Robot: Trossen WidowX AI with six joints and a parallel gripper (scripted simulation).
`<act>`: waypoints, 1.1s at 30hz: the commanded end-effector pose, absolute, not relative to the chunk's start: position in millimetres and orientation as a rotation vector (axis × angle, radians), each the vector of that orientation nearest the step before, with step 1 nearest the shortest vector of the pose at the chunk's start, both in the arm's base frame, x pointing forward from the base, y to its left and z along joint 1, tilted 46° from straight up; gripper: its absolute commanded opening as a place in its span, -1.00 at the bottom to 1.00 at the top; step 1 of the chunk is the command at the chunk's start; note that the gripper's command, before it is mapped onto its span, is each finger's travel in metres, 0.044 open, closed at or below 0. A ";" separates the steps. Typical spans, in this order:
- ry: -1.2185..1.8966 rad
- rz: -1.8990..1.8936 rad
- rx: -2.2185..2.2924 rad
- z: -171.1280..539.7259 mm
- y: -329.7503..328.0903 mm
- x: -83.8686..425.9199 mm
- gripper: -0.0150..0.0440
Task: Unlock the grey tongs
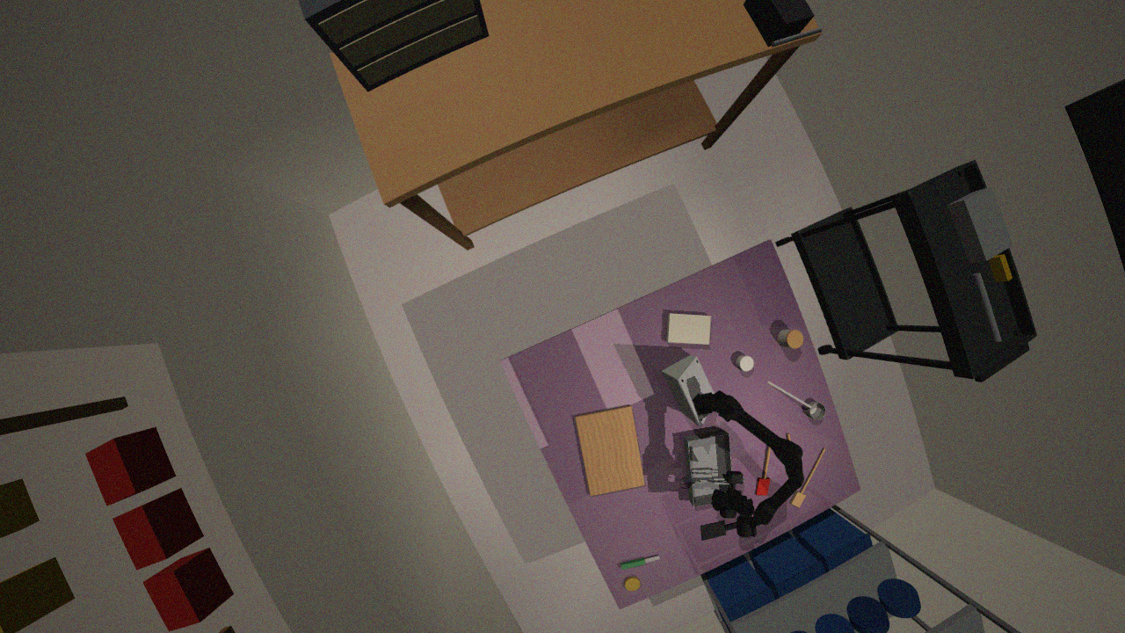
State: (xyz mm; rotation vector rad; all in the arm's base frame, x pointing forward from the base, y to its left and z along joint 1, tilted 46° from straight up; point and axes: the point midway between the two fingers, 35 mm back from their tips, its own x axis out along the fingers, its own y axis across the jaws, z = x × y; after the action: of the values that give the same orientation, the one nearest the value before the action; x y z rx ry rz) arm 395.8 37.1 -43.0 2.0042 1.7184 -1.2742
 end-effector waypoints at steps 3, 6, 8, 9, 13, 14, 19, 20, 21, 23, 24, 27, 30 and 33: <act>1.724 -1.282 2.013 -47.6 33.3 390.1 1.00; 1.724 -1.282 2.013 -48.2 33.9 390.1 1.00; 1.724 -1.283 2.013 -49.6 35.2 390.2 1.00; 1.723 -1.283 2.013 -50.5 36.1 390.2 1.00; 1.723 -1.283 2.013 -55.3 40.7 390.3 1.00; 1.723 -1.283 2.013 -56.5 41.9 390.3 1.00; 1.723 -1.283 2.013 -62.4 47.7 390.3 1.00; 1.723 -1.283 2.013 -63.6 48.9 390.2 1.00; 1.723 -1.283 2.013 -64.8 50.1 390.2 1.00; 1.723 -1.283 2.013 -67.1 52.4 390.1 1.00; 1.723 -1.283 2.013 -68.3 53.6 390.0 1.00; 1.723 -1.283 2.013 -71.8 57.1 389.8 1.00; 1.723 -1.283 2.013 -75.2 60.6 389.5 1.00; 1.723 -1.283 2.013 -78.6 64.2 389.1 1.00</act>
State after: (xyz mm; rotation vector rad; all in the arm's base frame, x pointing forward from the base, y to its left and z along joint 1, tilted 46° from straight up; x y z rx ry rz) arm 392.3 59.2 -73.0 2.0079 1.7186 -1.2700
